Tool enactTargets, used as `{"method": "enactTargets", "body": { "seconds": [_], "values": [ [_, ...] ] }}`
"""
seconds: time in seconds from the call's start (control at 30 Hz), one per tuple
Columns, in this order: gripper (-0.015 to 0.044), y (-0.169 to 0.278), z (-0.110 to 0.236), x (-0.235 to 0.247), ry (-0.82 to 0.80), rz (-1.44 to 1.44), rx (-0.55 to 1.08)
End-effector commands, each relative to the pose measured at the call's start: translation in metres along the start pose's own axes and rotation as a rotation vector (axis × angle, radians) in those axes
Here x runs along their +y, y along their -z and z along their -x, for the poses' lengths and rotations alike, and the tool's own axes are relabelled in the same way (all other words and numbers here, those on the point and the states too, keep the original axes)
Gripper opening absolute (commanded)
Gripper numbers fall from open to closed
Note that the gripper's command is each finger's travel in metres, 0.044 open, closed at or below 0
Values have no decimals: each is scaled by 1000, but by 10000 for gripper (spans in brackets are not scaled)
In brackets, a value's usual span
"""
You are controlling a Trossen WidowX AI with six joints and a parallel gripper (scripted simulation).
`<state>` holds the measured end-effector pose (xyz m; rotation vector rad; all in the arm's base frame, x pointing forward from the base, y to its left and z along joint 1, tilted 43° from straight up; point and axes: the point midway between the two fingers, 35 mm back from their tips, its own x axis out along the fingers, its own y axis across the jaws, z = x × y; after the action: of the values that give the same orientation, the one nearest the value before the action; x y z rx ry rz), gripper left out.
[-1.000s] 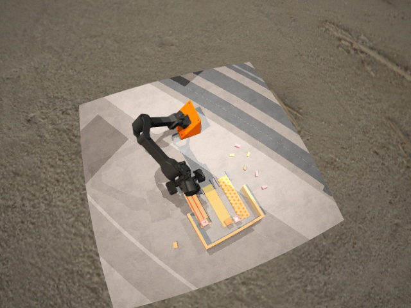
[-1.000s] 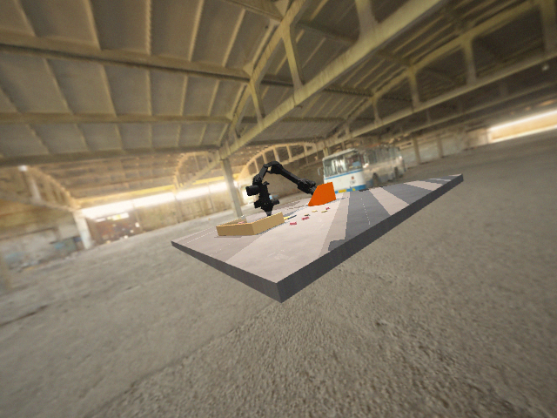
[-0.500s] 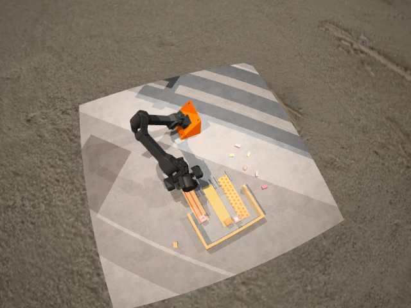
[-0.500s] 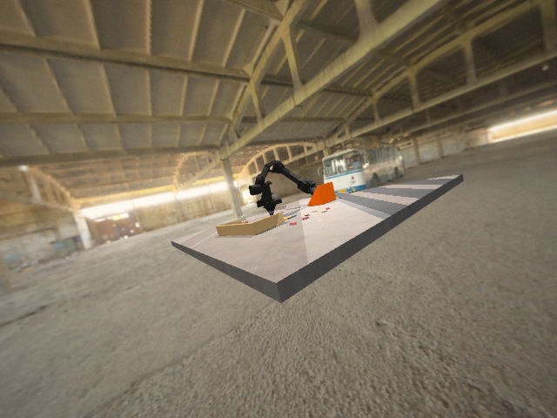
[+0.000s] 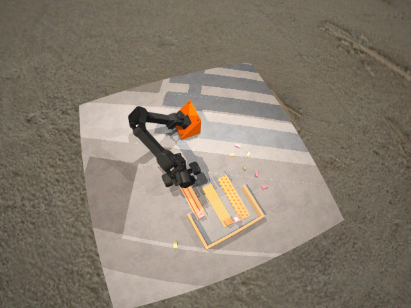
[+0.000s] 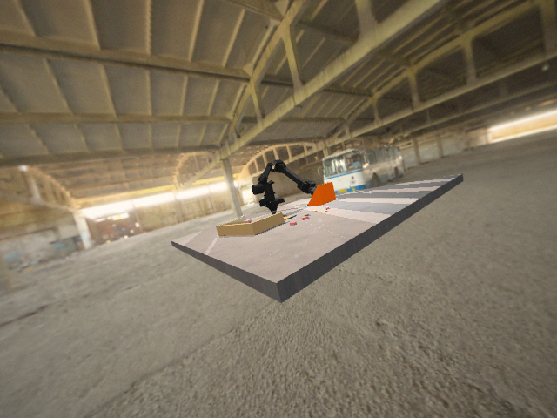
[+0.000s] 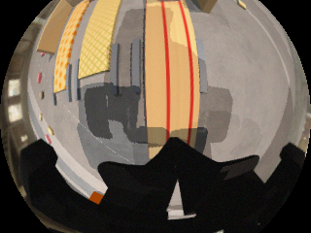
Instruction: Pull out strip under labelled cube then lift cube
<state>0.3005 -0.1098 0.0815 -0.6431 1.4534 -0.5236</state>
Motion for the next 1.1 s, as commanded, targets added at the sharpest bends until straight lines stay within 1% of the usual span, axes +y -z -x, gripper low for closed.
{"method": "enactTargets", "body": {
  "seconds": [0.0,1.07],
  "values": [
    [0,13,-5,0,-1,8,22],
    [0,60,-4,-2,-1,10,24]
  ]
}}
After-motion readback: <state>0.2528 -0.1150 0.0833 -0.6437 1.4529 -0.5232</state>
